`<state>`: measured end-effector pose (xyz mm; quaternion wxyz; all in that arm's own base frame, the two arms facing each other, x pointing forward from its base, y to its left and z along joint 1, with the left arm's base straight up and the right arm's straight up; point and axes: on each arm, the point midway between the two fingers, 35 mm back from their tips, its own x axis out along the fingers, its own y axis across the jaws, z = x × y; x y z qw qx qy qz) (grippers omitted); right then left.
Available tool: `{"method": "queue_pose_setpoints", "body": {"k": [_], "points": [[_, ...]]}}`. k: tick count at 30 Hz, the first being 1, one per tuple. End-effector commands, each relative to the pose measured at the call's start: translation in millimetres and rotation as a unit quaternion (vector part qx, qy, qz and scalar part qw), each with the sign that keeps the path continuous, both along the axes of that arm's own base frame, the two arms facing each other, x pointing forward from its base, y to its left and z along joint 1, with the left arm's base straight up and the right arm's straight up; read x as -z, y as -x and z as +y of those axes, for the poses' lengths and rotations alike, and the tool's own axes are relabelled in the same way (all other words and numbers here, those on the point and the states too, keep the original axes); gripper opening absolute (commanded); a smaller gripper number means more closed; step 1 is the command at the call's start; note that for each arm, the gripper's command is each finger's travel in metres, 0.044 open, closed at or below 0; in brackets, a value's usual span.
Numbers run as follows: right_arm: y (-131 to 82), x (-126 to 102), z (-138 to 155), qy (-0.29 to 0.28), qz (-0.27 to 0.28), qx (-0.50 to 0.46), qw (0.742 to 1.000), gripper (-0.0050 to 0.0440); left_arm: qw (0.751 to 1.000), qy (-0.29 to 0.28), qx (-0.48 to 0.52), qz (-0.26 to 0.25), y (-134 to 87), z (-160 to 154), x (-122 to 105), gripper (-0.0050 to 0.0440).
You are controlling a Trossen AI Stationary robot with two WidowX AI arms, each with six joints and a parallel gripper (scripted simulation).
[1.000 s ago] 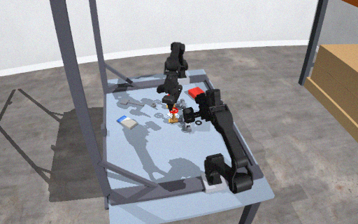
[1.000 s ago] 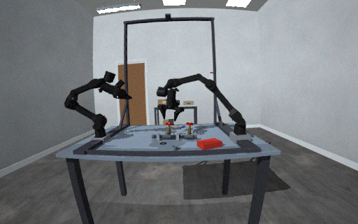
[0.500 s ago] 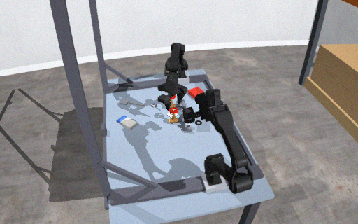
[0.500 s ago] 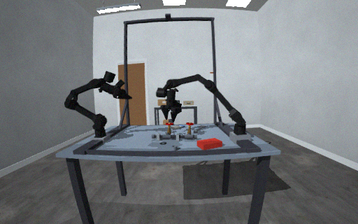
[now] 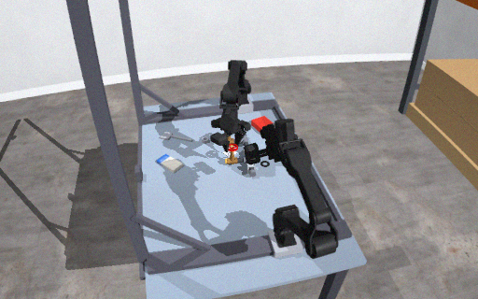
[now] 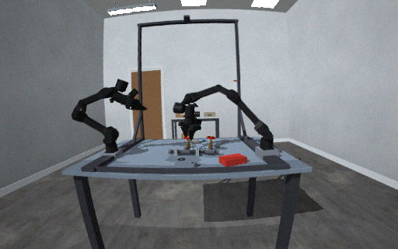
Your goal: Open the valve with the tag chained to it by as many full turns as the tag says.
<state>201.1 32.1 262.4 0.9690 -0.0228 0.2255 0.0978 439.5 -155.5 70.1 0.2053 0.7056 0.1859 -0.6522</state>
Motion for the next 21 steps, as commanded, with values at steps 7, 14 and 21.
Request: {"method": "queue_pose_setpoints", "body": {"k": [7, 14, 21], "points": [[-0.2, -6.0, -0.3, -0.001, -0.008, 0.0, 1.0, 0.04, 1.0, 0.008, -0.003, -0.017, -3.9, 1.3, -11.7, 0.0228], [-0.2, -6.0, -0.3, -0.001, -0.008, 0.0, 1.0, 0.04, 1.0, 0.008, -0.003, -0.018, -3.0, 1.4, -12.6, 0.016], [-0.2, -6.0, -0.3, -0.001, -0.008, 0.0, 1.0, 0.04, 0.995, 0.02, -0.098, -0.017, -3.2, 1.2, -14.0, 0.0212]]}}
